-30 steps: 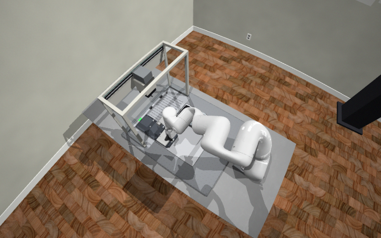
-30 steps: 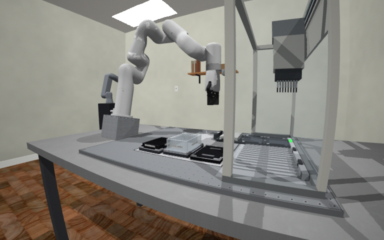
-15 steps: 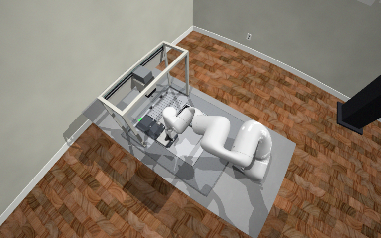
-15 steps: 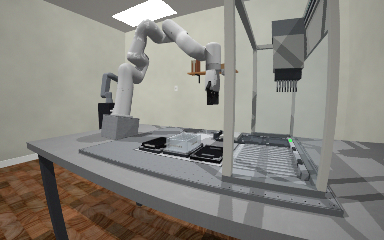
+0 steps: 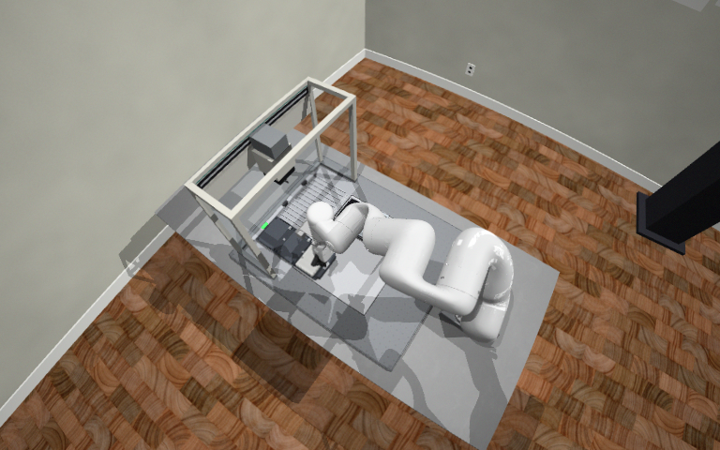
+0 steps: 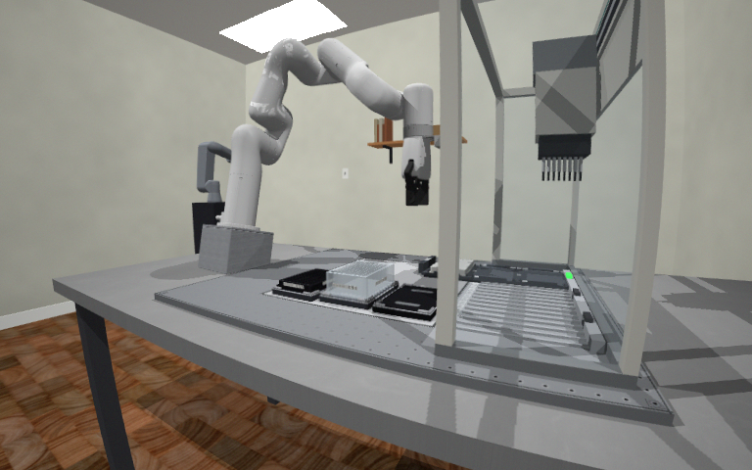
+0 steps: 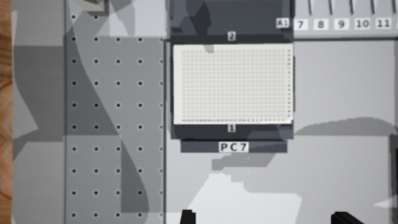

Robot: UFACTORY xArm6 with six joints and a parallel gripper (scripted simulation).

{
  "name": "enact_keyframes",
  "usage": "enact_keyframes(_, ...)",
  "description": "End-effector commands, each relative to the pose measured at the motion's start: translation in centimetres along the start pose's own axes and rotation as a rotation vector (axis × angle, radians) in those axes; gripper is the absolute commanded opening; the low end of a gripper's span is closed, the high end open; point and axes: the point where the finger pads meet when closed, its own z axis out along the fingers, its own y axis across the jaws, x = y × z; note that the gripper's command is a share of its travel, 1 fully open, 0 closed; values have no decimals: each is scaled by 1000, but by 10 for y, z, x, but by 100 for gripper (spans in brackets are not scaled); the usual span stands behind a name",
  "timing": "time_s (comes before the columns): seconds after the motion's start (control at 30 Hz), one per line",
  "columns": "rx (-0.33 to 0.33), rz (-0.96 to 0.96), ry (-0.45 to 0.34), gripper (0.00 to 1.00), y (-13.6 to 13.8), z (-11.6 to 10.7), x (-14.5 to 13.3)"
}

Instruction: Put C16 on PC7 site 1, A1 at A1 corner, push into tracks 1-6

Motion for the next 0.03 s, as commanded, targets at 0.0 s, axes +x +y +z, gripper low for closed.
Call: enact_keyframes(0.0, 1, 0, 5, 82, 0, -2, 1)
